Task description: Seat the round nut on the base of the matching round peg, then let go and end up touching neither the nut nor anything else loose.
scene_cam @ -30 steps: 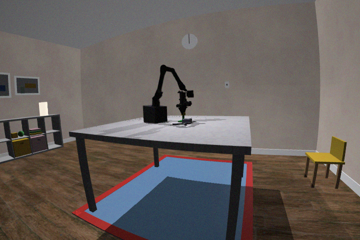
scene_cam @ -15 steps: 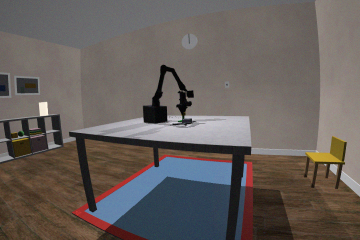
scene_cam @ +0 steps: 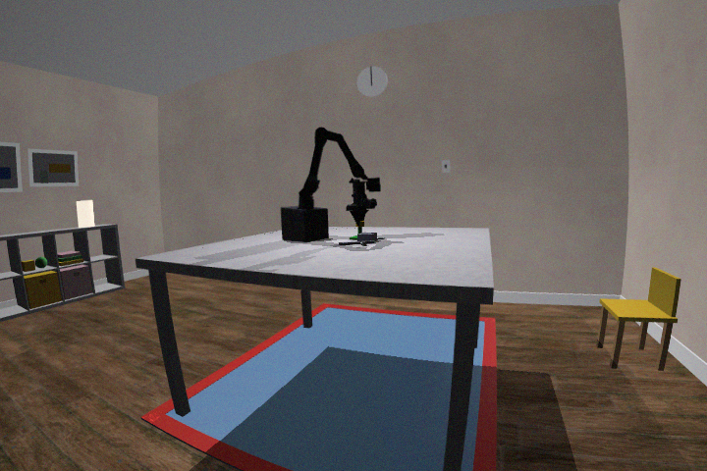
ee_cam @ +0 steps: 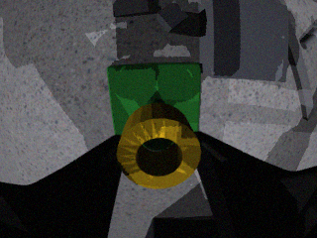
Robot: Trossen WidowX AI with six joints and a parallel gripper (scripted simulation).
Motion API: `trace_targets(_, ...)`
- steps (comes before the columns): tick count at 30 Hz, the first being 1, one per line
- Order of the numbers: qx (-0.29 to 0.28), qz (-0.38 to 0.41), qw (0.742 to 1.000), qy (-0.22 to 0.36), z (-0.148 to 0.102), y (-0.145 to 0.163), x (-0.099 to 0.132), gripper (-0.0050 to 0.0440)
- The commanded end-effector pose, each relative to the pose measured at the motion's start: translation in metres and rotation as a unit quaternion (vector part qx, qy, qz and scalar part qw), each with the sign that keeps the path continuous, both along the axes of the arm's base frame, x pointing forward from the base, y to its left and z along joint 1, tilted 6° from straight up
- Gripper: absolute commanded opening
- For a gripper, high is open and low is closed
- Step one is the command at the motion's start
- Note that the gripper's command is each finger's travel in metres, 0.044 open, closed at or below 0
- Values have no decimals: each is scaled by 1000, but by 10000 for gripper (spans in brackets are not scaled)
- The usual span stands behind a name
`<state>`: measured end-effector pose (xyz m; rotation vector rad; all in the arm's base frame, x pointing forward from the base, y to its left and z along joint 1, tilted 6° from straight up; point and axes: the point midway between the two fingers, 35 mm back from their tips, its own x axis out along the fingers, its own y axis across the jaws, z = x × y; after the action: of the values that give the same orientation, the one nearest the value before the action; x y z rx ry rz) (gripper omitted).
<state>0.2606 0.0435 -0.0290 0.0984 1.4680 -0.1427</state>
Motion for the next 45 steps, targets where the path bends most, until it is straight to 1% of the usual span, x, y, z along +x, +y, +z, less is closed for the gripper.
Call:
trace_targets(1, -2, 1, 1000, 2, -5, -1, 0, 0)
trace_targets(45, -2, 1, 1000, 2, -30, -1, 4, 0)
